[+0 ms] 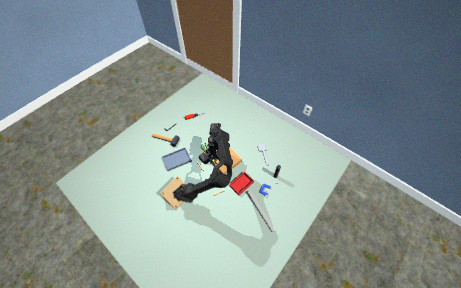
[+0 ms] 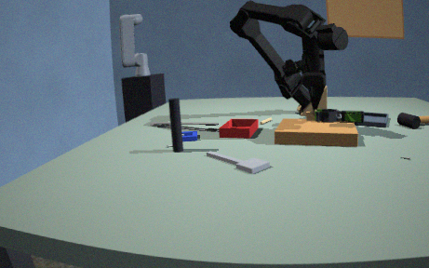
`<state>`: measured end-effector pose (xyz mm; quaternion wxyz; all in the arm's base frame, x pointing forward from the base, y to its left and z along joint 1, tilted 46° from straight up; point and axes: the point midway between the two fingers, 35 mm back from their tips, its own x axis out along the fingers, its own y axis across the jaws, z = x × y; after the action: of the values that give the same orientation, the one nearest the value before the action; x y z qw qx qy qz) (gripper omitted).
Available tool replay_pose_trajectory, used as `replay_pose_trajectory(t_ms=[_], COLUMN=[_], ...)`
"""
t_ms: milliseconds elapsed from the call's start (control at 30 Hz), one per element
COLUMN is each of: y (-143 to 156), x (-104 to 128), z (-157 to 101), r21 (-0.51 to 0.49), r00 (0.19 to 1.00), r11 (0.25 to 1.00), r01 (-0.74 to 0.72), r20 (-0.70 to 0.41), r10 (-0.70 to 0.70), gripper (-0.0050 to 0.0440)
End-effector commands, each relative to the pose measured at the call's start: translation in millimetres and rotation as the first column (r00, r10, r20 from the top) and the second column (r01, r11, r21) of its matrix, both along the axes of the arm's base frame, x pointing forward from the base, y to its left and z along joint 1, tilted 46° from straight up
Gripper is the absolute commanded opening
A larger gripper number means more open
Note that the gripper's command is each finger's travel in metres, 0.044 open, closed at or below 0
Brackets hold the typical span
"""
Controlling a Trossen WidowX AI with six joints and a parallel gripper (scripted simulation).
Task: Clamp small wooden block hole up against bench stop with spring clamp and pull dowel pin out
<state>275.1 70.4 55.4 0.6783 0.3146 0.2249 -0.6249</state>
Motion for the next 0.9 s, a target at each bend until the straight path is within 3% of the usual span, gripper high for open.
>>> replay_pose_trajectory(t_ms=[0,133,367,867], y=[-1.1,-1.1,-0.8,0.2], x=[-0.1,-0.1,-0.1,-0.2], z=[-0.2,-0.2,-0.1,0.2], r21=[-0.003,-0.003,-0.005,-0.009], r00=[1.0,1.0,1.0,0.921], r11=[1.0,1.0,1.0,0.96], r01=[-0.001,-0.001,-0.019,-0.28], r20=[-0.001,-0.001,-0.019,-0.284], r10=[0.001,0.001,0.019,0.266], gripper=[0.003,0.0003,0.0,0.0])
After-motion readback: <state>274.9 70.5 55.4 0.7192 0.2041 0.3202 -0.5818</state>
